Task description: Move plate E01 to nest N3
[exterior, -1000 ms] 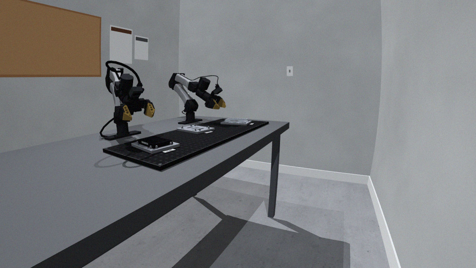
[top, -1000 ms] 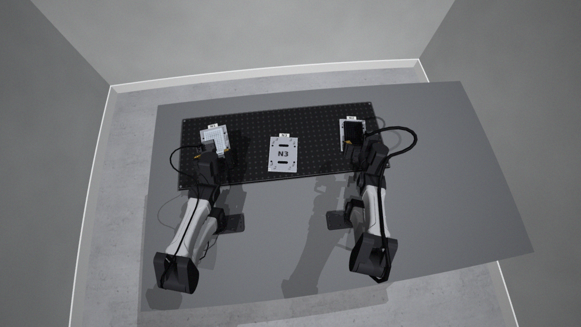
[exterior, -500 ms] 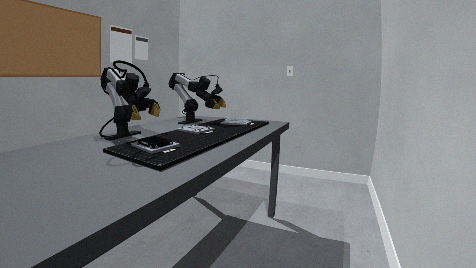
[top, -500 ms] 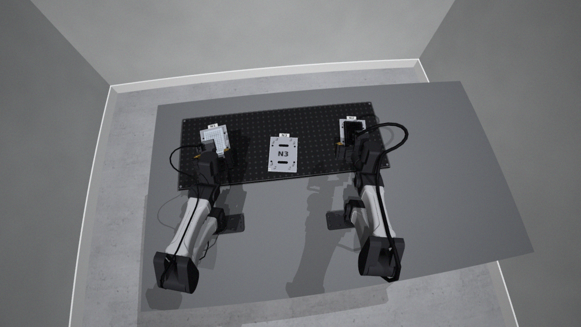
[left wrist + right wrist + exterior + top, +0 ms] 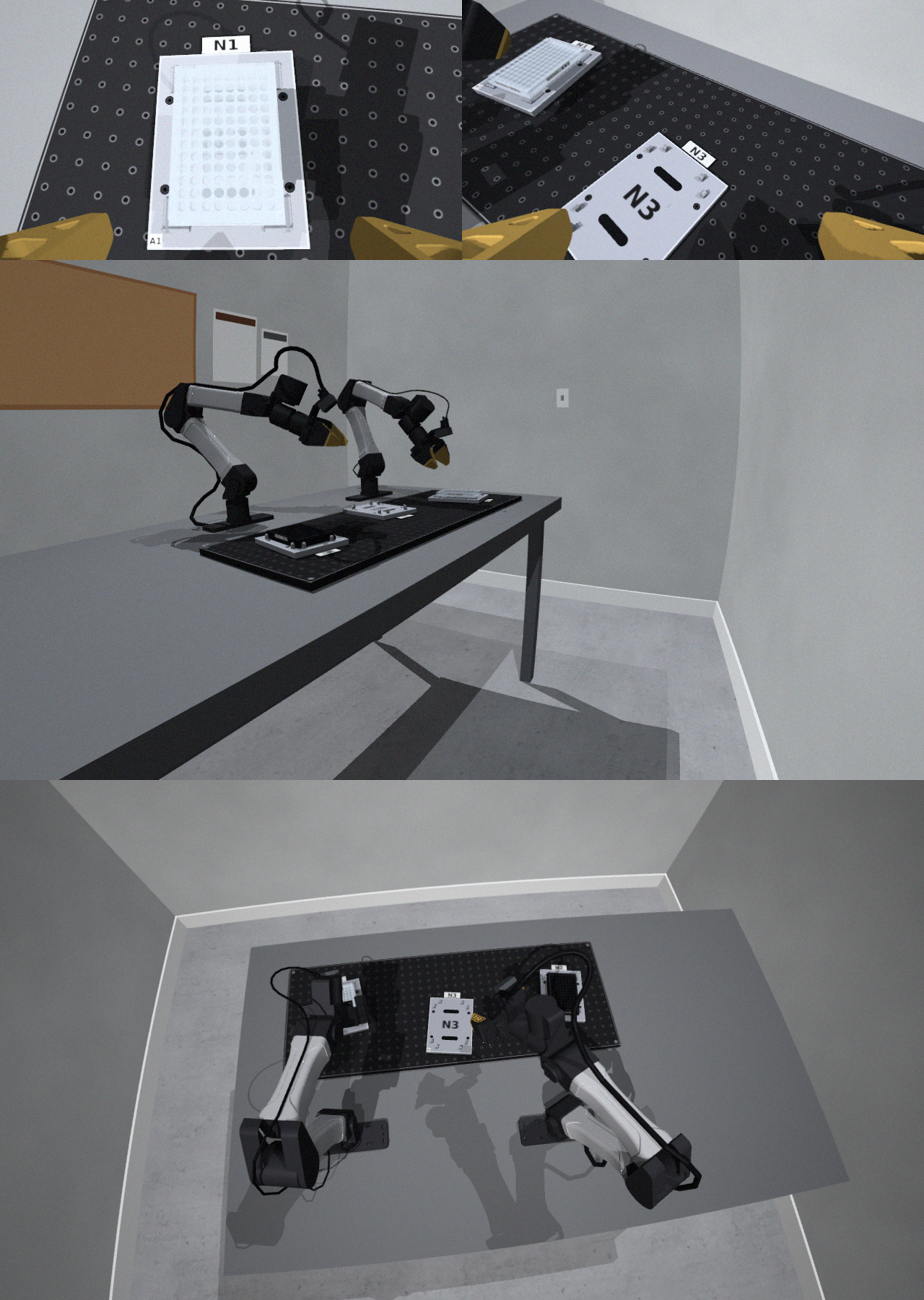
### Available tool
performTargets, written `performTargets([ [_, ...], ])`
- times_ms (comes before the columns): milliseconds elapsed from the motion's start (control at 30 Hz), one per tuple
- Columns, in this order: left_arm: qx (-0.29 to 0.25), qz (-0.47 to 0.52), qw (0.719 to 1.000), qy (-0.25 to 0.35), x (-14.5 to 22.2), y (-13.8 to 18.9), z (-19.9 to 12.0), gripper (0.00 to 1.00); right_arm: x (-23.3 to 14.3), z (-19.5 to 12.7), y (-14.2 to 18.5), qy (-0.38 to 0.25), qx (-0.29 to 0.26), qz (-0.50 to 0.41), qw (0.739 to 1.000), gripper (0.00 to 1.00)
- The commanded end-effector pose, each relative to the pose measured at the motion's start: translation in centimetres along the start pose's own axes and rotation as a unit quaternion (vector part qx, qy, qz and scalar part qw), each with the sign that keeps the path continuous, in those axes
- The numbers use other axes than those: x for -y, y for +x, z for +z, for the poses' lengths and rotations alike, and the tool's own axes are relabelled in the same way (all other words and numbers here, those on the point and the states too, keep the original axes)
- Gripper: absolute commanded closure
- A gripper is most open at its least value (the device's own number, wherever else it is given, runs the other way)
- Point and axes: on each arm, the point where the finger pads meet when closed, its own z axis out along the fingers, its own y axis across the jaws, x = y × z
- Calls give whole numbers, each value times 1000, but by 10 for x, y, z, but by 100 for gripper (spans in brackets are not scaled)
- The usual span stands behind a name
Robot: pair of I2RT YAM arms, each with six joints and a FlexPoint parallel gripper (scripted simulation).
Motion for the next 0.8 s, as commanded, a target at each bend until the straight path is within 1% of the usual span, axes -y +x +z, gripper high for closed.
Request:
performTargets([
  [0,-108,17,994,6,0,13,9,0,-35,-8,-32,-36,11,-13,999,0],
  [133,-178,13,984,10,0,7,22,0,-81,-20,-49,-100,23,-40,994,0],
  [267,-238,5,971,15,-1,1,37,0,-118,-35,-60,-151,33,-61,986,0],
  [333,-238,5,971,15,-1,1,37,0,-118,-35,-60,-151,33,-61,986,0],
  [467,-288,-6,957,19,-3,-4,55,0,-146,-50,-68,-192,41,-76,977,0],
  [533,-305,-10,952,21,-4,-6,62,0,-154,-55,-71,-205,44,-81,974,0],
  [667,-327,-18,944,23,-6,-9,74,0,-163,-61,-73,-219,49,-86,971,0],
  [700,-340,-18,940,22,-6,-4,80,0,-163,-60,-73,-219,48,-86,971,0],
  [767,-342,-20,939,21,-7,-5,84,0,-164,-60,-73,-219,48,-86,971,0],
])
